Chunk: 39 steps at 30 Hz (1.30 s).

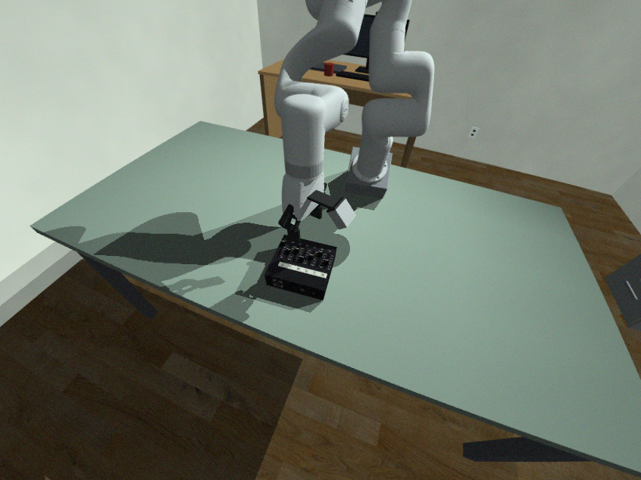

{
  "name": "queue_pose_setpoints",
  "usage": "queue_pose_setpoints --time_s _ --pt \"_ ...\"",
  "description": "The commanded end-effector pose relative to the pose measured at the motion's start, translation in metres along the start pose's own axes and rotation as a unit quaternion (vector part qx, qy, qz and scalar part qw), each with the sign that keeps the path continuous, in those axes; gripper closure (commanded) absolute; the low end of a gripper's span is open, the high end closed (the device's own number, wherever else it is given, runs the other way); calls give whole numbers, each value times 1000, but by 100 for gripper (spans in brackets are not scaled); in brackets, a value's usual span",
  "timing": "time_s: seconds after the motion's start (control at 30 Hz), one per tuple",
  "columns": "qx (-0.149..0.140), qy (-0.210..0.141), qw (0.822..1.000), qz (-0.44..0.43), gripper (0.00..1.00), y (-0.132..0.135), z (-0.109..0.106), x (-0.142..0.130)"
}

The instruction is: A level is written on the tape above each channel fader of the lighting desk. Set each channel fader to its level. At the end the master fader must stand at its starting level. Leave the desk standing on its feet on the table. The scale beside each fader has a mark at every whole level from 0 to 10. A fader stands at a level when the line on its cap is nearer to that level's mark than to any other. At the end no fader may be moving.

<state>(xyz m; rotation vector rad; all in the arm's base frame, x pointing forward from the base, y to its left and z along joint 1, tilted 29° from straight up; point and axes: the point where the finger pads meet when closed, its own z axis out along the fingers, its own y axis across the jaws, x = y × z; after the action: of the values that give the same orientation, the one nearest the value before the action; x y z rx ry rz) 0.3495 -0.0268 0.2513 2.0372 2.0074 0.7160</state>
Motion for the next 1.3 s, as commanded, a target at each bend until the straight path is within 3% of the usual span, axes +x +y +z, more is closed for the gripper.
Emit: queue_pose_setpoints --time_s 0.0,0.03,0.07,0.17,0.23,0.37,0.53,1.27 --pt "-18 14 994 106 0 -15 17 -4" --pt "-18 14 994 106 0 -15 17 -4" --pt "-29 30 979 198 0 -21 24 -6" --pt "-29 44 965 258 0 -40 40 -13" --pt "-36 56 943 325 0 -49 47 -18" --pt "-48 79 888 450 0 -59 53 -23" --pt "-79 99 799 587 0 -60 53 -23" --pt "-80 100 796 592 0 -60 53 -23"
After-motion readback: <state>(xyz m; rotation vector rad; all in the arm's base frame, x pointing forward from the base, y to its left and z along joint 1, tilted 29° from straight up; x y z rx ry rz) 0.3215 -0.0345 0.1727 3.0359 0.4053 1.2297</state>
